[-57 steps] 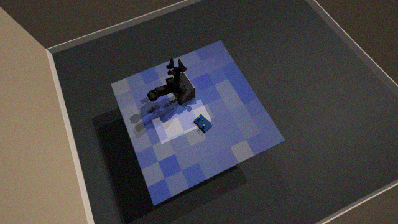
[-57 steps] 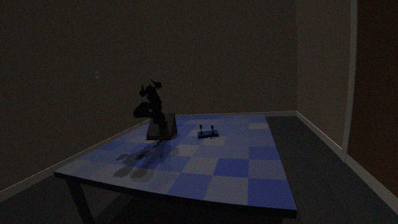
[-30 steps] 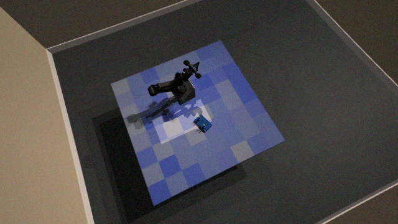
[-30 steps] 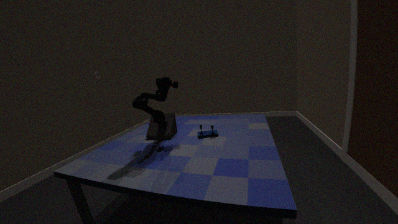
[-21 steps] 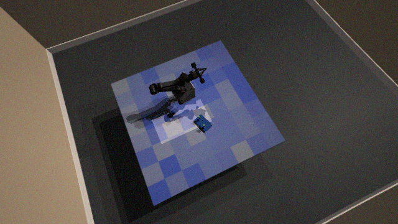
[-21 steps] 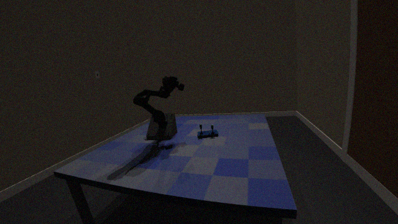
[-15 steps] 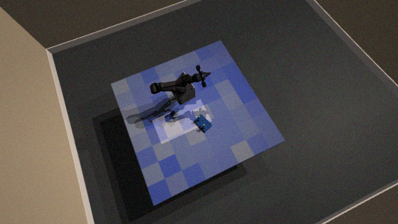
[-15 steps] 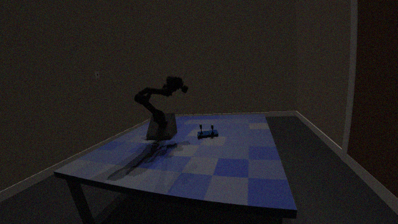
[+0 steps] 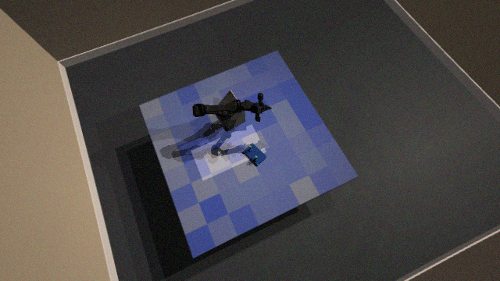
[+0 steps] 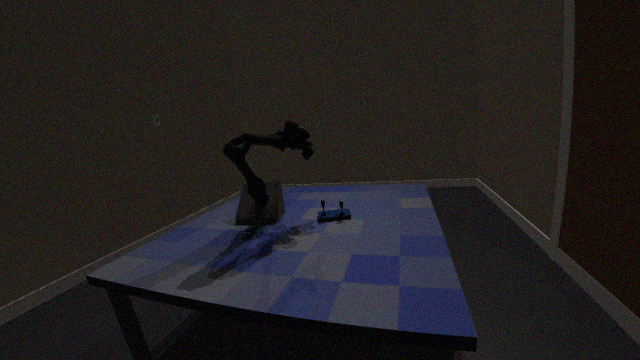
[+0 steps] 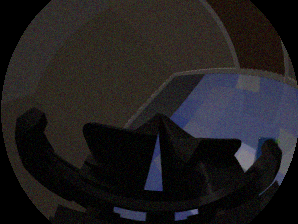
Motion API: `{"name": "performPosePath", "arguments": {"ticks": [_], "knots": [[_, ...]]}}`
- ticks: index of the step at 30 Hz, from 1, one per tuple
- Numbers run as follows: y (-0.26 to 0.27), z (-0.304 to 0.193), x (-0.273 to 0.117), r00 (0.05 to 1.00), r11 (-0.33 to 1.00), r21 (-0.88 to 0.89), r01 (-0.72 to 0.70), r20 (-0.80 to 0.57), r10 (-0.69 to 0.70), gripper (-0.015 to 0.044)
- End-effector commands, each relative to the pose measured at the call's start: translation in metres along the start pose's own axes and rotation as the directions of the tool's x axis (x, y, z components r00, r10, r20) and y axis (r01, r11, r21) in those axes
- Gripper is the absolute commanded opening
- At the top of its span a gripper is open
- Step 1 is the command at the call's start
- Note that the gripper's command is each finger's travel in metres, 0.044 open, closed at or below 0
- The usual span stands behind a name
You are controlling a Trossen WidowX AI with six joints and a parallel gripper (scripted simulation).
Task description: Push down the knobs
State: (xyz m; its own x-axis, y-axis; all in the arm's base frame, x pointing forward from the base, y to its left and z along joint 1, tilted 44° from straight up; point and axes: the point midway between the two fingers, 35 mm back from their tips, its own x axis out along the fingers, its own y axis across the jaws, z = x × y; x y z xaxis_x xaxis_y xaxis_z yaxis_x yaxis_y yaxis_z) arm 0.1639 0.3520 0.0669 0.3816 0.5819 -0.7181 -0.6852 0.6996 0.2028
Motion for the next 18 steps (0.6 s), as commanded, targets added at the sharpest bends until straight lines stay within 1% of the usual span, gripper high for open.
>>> {"name": "performPosePath", "arguments": {"ticks": [1, 9, 14, 18], "knots": [[-0.023, 0.004, 0.006, 0.994, 0.994, 0.035, 0.100, -0.042, -0.099, 0.0000], [-0.080, 0.003, 0.010, 0.931, 0.939, 0.069, 0.336, -0.178, -0.320, 0.0000], [-0.115, 0.001, 0.006, 0.859, 0.880, 0.067, 0.470, -0.267, -0.438, 0.0000], [-0.143, -0.001, -0.001, 0.783, 0.821, 0.053, 0.569, -0.339, -0.521, 0.0000]]}}
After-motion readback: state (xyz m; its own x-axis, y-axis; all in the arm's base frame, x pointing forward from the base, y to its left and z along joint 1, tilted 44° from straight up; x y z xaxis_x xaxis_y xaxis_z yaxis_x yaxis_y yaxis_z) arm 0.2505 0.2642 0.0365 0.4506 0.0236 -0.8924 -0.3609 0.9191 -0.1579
